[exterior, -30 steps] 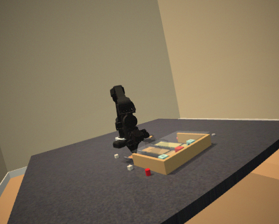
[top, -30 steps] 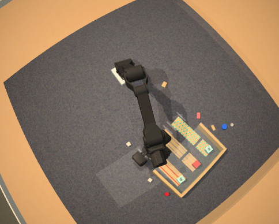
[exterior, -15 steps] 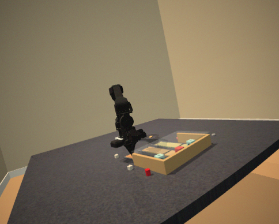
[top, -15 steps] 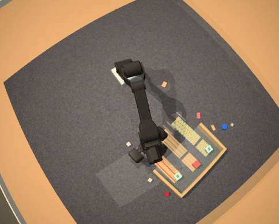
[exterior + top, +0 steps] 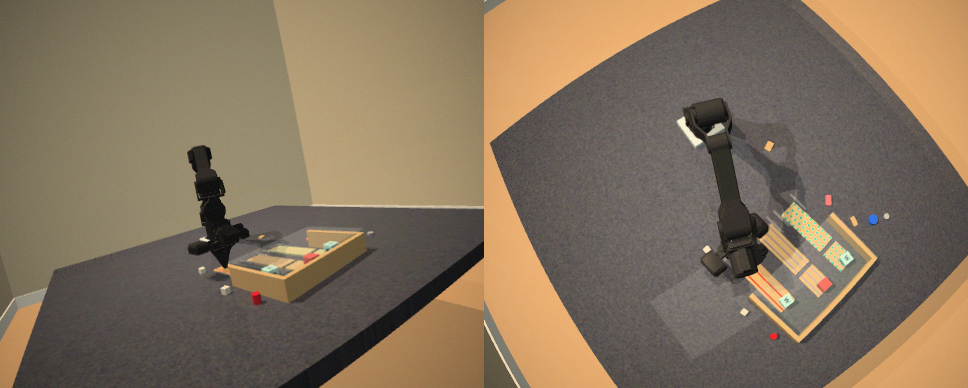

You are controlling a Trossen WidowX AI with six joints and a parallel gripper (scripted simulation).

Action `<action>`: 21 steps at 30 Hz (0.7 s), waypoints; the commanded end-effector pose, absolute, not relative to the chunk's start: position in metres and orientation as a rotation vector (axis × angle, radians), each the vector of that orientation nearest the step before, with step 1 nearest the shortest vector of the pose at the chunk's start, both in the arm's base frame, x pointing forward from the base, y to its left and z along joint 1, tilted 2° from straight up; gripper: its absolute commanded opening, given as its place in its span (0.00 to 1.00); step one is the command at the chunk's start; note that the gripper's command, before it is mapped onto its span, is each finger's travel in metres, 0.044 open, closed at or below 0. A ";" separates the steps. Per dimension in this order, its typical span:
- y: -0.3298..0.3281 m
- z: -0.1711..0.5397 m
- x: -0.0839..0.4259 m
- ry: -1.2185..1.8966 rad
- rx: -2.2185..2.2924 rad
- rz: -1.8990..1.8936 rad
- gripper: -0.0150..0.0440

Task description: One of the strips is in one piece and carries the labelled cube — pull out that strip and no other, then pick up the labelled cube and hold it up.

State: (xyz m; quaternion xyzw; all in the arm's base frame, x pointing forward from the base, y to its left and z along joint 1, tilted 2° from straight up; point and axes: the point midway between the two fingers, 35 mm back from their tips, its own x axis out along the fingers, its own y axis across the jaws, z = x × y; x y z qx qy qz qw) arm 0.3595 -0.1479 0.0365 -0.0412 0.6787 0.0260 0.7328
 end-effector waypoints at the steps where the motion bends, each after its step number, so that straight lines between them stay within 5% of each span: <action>1: -0.149 0.031 0.348 1.509 -0.085 0.064 0.25; 21: -0.152 0.029 0.317 1.512 -0.085 0.064 0.25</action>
